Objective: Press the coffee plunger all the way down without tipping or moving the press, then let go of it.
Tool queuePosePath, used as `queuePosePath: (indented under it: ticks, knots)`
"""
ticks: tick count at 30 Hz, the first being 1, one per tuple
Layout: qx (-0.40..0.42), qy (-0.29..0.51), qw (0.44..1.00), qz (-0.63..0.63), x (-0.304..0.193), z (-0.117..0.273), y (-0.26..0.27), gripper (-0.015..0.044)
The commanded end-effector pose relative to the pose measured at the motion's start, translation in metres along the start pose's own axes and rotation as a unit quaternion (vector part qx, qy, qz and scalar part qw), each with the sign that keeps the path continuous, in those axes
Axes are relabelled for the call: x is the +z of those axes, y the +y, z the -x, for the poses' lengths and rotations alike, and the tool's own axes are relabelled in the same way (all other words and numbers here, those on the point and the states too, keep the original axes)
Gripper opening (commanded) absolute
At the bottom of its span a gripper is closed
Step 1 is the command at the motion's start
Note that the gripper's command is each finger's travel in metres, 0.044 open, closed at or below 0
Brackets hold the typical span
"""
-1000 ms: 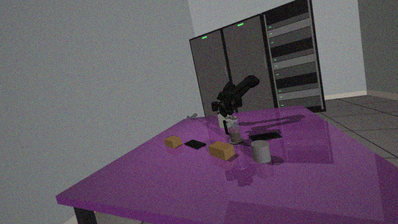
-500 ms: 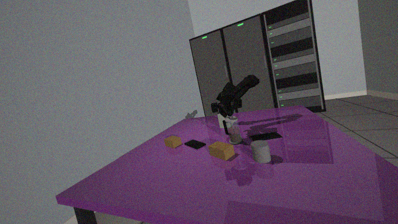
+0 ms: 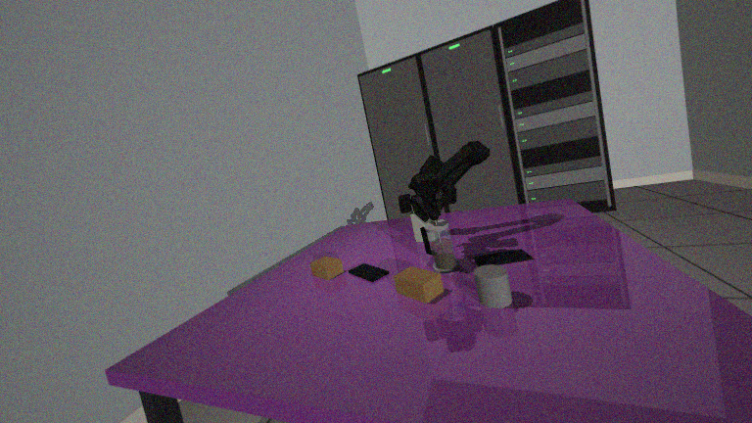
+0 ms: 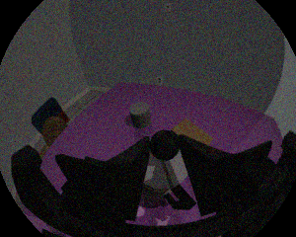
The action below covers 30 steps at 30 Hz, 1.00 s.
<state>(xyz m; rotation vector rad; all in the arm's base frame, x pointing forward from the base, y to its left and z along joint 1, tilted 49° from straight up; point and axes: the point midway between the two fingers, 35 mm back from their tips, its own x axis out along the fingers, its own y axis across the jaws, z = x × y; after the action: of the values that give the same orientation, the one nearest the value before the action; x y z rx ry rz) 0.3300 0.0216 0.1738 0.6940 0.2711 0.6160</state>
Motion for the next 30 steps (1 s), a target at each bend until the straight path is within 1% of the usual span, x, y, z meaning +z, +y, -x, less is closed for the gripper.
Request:
queuePosePath:
  ticks: [1,8,20,23,25,30]
  knots:
    - [0.000,0.000,1.000,0.000,0.000,0.000,0.000,0.0125]
    - [0.000,0.000,1.000,0.000,0.000,0.000,0.000,0.0125]
    - [0.000,0.000,1.000,0.000,0.000,0.000,0.000,0.0440]
    - [0.000,0.000,1.000,0.000,0.000,0.000,0.000,0.0440]
    - [-0.002,-0.008,1.000,0.029,0.007,0.001,0.003,0.0440]
    - [-0.006,-0.008,0.999,0.031,0.018,0.009,0.001,0.0440]
